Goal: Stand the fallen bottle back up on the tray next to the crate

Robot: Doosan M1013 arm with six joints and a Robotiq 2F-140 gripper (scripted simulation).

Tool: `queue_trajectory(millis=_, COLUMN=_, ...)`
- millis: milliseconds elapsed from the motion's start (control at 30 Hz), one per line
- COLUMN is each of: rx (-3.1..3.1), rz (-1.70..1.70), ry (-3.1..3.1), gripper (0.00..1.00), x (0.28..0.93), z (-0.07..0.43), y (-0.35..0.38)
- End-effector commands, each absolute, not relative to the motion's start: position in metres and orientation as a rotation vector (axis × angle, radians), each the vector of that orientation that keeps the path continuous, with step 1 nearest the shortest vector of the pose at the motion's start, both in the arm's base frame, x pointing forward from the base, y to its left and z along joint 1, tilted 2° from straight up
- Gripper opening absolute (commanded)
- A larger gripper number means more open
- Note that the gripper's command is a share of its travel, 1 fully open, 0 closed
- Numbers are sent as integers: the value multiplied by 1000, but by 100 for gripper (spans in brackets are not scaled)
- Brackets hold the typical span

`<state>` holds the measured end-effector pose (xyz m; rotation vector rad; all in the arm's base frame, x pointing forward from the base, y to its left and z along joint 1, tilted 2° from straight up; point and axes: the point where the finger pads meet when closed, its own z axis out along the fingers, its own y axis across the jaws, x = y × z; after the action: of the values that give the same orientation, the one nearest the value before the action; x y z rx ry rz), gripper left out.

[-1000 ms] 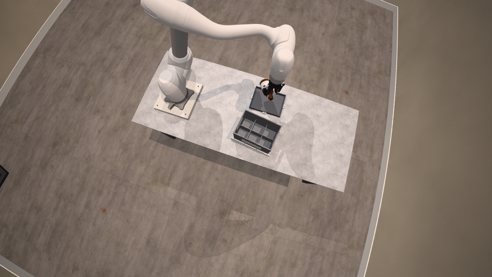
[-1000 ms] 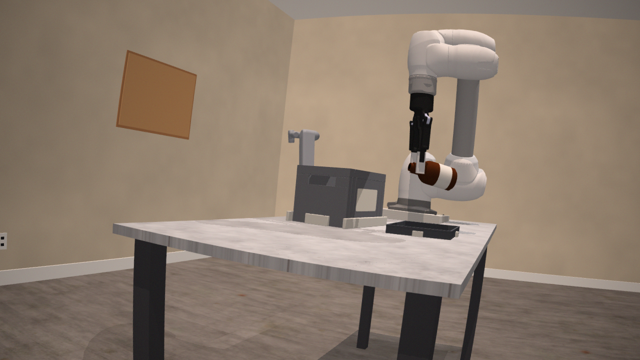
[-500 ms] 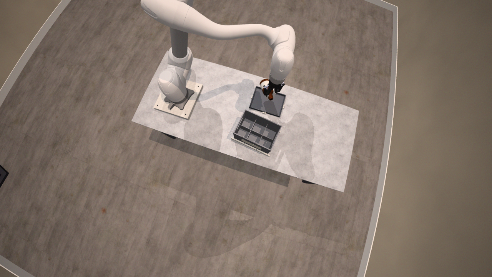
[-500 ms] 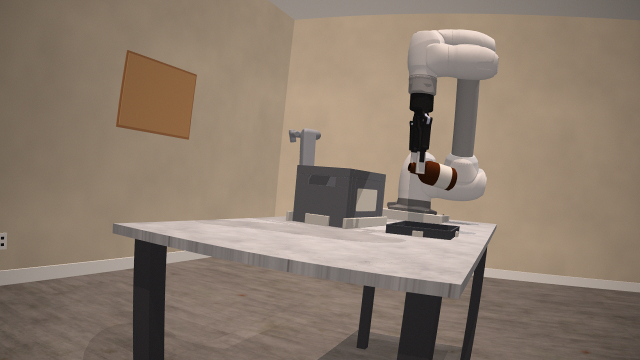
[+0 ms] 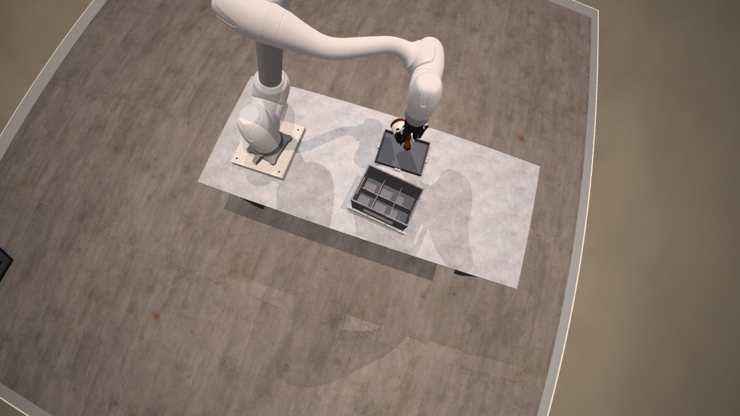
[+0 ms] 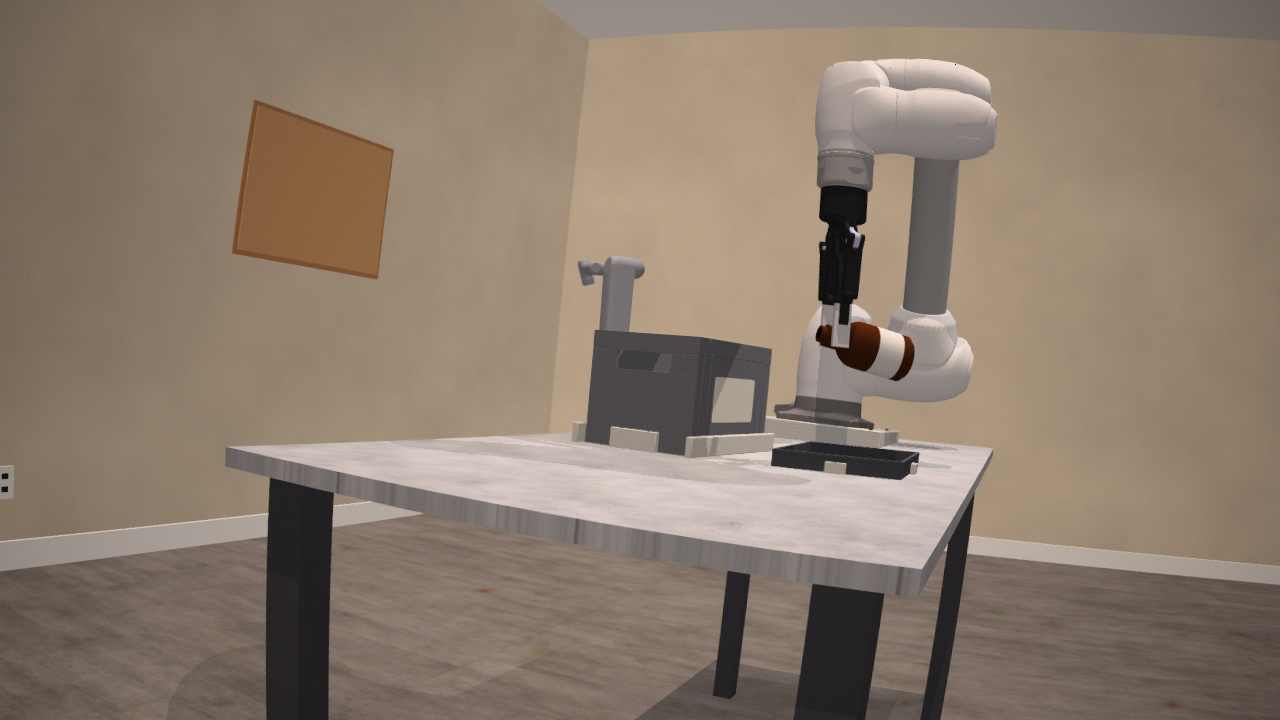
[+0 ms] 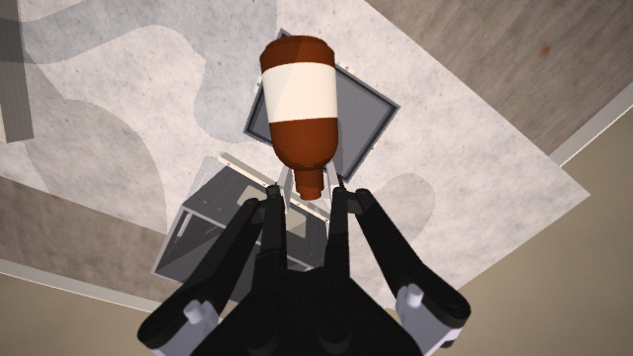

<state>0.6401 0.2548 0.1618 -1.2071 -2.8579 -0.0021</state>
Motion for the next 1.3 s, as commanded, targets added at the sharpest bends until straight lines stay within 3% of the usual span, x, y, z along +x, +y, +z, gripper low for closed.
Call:
queue_trajectory(millis=0, rx=-1200, rz=-5, ry=-2862, gripper=10, x=641, z=166, y=254)
queue_trajectory(millis=1267, rx=-903, rz=-11, ry=-2970, gripper=10, x=641, z=166, y=254)
